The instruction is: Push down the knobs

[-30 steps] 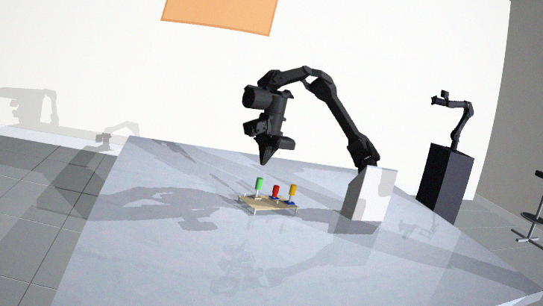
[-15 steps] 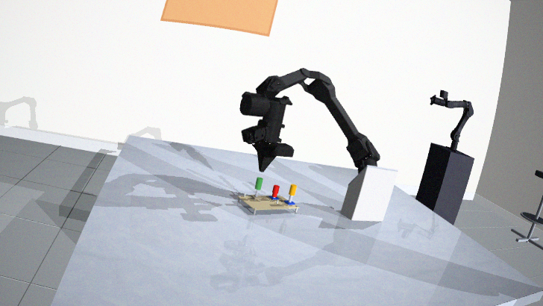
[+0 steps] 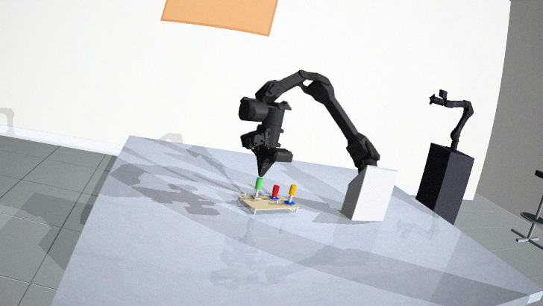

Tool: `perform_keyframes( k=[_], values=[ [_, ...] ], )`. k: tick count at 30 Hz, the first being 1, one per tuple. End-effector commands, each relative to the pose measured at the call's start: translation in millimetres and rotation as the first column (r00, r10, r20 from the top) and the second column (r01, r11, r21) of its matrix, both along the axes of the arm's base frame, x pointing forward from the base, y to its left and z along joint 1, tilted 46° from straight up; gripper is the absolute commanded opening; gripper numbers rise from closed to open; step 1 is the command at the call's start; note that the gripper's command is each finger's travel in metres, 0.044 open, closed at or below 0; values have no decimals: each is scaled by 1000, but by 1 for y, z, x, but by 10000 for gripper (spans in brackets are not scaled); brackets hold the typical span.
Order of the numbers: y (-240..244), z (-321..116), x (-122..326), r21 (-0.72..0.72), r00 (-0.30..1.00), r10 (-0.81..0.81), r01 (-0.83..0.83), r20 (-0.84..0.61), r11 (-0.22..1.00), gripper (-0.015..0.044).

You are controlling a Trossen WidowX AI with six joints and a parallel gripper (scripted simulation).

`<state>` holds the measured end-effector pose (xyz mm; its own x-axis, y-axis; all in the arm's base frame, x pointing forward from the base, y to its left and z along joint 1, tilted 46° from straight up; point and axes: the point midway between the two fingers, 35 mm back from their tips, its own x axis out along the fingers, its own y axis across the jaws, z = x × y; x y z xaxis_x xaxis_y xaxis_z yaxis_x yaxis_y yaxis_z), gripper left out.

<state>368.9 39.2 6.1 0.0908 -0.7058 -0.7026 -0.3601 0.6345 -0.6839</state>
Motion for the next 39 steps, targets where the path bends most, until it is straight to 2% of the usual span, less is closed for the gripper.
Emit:
perform_keyframes(
  k=[1,39],
  values=[
    [0,0,0,-4,1000,4,-4,-1,1000,0],
    [-4,-4,1,-4,1000,4,-4,-1,1000,0]
  ],
)
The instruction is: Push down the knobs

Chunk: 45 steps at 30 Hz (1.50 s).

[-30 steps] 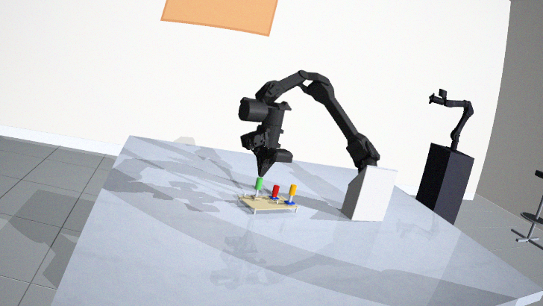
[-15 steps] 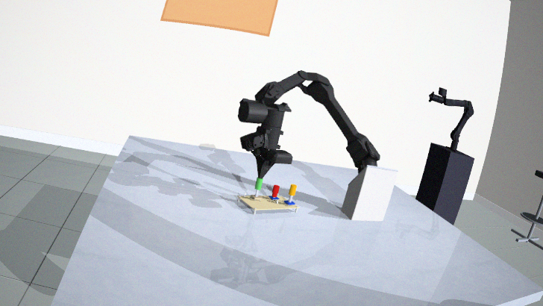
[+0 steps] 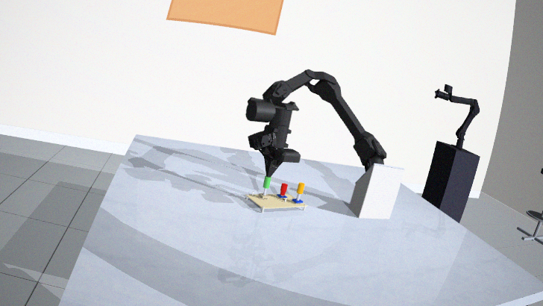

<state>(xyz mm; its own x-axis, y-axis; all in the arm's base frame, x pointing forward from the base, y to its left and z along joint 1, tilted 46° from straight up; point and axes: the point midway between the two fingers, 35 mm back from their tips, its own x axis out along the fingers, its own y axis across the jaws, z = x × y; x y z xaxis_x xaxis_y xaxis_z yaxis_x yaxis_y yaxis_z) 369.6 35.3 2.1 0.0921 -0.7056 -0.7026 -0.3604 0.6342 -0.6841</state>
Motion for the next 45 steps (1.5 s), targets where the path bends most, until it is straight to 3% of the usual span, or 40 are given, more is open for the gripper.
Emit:
perform_keyframes(
  k=[1,45],
  values=[
    [0,0,0,-4,1000,3,-3,-2,1000,0],
    [-14,-13,2,-5,1000,3,-3,-1,1000,0]
  ],
)
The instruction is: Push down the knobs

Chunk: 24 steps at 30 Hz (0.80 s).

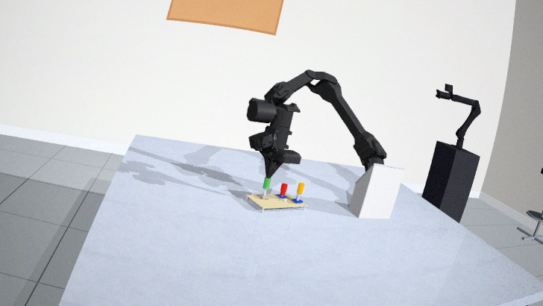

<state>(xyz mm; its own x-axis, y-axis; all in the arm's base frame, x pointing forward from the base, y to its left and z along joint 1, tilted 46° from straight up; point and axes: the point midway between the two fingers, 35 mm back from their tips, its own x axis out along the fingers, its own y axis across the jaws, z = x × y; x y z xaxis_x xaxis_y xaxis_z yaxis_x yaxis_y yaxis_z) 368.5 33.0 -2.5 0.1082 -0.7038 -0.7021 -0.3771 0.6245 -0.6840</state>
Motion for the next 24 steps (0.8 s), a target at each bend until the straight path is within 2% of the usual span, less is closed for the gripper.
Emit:
perform_keyframes(
  k=[1,24],
  values=[
    [-11,-8,3,-4,1000,-21,21,1,1000,0],
    [-19,-15,4,-5,1000,-21,21,1,1000,0]
  ],
)
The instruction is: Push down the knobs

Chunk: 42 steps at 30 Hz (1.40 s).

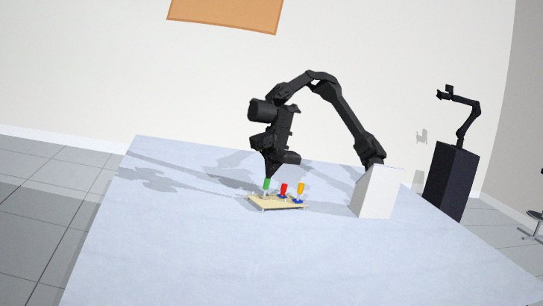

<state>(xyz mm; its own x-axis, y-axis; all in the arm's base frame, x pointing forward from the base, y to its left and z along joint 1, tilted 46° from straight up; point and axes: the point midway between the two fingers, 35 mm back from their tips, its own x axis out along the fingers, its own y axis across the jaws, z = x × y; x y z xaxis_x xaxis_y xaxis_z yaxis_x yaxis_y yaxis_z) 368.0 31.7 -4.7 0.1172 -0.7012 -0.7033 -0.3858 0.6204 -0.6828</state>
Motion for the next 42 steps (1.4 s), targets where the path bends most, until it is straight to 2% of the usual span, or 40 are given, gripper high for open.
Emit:
perform_keyframes(
  k=[1,42],
  values=[
    [-18,-14,5,-6,999,-35,35,1,999,0],
    [-27,-22,6,-7,999,-35,35,1,999,0]
  ],
)
